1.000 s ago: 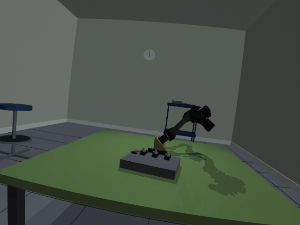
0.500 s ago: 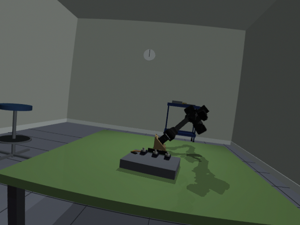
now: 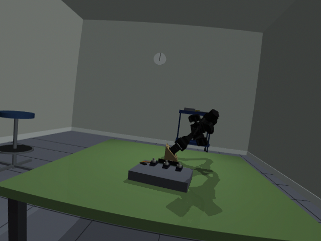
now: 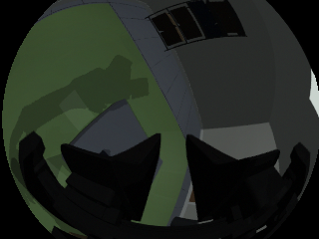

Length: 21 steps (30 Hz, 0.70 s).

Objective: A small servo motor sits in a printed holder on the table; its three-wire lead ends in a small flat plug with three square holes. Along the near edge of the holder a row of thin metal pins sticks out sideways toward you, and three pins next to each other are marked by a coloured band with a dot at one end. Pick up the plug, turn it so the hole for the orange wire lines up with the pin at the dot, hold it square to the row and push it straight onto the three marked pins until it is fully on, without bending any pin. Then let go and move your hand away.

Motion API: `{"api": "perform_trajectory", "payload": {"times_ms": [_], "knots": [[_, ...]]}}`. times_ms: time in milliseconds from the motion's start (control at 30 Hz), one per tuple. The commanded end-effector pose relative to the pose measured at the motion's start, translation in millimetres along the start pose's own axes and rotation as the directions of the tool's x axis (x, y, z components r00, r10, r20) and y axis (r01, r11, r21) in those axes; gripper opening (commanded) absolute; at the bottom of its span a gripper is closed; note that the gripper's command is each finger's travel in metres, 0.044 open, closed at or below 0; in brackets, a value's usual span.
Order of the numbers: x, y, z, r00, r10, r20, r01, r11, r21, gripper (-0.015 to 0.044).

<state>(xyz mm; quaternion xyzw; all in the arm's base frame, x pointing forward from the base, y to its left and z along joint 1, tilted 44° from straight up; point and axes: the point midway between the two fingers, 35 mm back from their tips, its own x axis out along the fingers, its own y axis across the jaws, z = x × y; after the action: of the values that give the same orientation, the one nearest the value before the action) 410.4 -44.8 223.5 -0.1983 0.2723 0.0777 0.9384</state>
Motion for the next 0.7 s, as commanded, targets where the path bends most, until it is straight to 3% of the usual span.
{"api": "perform_trajectory", "payload": {"times_ms": [0, 333, 667], "knots": [[21.5, -4.8, -16.8, 0.993, 0.070, -0.091, -0.075, 0.996, -0.057, 0.0115], [72.2, -14.2, -79.2, 0.907, 0.284, -0.311, -0.336, 0.933, -0.129, 0.0115], [107.8, -15.4, -155.6, 0.732, 0.534, -0.424, -0.620, 0.779, -0.088, 0.0115]]}}
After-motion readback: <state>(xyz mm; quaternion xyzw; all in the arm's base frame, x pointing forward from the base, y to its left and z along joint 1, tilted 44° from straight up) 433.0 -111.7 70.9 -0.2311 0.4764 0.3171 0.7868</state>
